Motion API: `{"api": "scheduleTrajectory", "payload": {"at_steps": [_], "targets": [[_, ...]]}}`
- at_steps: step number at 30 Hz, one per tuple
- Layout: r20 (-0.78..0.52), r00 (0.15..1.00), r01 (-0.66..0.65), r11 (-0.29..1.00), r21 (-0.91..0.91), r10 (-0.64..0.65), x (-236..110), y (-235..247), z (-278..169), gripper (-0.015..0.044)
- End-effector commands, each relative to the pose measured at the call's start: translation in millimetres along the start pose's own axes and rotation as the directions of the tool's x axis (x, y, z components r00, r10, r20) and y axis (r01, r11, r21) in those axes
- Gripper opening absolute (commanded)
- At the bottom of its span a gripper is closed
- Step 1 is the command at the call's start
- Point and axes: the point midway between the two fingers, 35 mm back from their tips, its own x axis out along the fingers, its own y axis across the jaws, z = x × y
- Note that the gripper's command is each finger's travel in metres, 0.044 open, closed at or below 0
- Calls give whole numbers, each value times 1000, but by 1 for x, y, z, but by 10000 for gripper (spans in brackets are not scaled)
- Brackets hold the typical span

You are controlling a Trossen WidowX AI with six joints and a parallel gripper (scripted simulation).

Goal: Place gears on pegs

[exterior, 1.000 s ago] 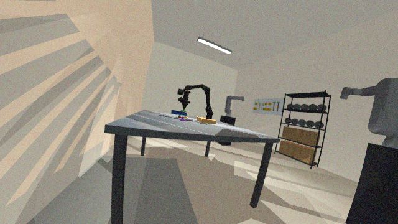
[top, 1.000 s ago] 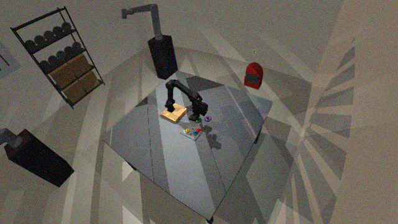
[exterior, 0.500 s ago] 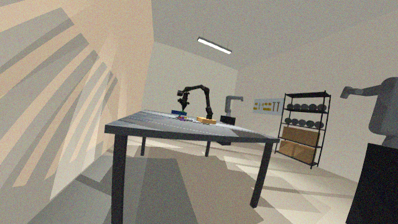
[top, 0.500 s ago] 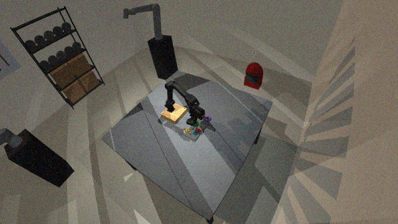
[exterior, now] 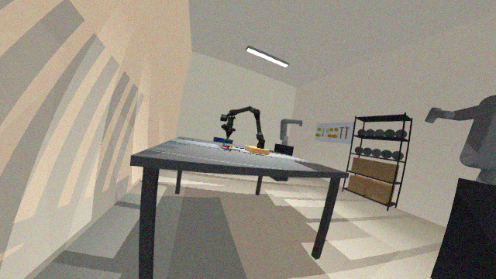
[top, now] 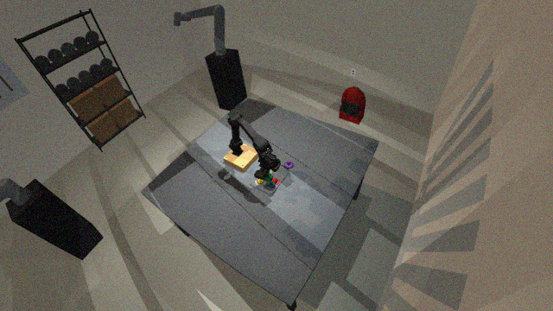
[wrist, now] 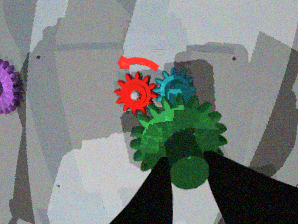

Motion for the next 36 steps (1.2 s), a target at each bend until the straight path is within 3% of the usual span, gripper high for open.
{"api": "scheduleTrajectory", "payload": {"at_steps": [1, 21, 36], "targets": [[-7, 1000, -3, 1000, -4, 3, 6, -10, -7, 0], [-7, 1000, -2, 1000, -30, 2, 9, -33, -17, 0], [-8, 1000, -5, 908, -418, 2, 9, -32, -17, 0]]}}
